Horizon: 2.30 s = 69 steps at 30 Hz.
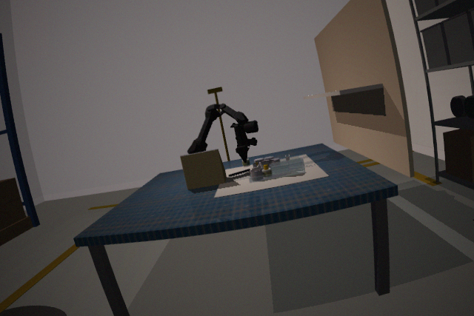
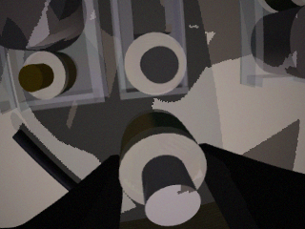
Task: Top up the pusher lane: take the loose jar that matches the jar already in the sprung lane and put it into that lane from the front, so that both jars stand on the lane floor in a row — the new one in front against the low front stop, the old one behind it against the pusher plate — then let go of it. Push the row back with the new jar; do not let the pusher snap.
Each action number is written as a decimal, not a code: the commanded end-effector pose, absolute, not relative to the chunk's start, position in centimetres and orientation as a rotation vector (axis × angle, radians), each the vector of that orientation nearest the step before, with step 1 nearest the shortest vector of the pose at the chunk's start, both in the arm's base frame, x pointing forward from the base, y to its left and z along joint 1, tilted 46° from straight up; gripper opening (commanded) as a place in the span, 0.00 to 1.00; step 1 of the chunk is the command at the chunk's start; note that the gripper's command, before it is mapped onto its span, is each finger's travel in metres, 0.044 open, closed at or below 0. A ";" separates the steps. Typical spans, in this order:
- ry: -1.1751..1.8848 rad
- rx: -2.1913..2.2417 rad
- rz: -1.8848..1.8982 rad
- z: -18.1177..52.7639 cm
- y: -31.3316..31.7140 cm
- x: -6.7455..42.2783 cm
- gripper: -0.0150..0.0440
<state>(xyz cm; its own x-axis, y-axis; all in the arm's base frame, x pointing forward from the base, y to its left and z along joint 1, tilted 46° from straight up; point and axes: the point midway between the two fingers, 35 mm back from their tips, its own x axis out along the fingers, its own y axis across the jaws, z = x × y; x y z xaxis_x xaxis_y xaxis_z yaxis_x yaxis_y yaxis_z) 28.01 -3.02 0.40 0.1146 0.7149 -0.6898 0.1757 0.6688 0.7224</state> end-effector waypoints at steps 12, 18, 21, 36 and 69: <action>1.437 0.800 0.457 -2.0 -1.4 28.2 0.25; 1.437 0.800 0.457 -2.0 -1.4 28.4 0.25; 1.437 0.800 0.457 -2.0 -1.4 28.5 0.25; 1.437 0.799 0.457 -2.0 -1.6 29.2 0.25; 1.436 0.799 0.457 -2.1 -1.9 30.8 0.25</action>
<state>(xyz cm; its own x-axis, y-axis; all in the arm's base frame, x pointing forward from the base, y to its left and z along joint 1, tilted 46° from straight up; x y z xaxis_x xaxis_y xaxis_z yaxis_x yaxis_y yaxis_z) 29.71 -1.55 -2.31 0.0909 0.7163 -0.6919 0.1996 0.6675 0.7173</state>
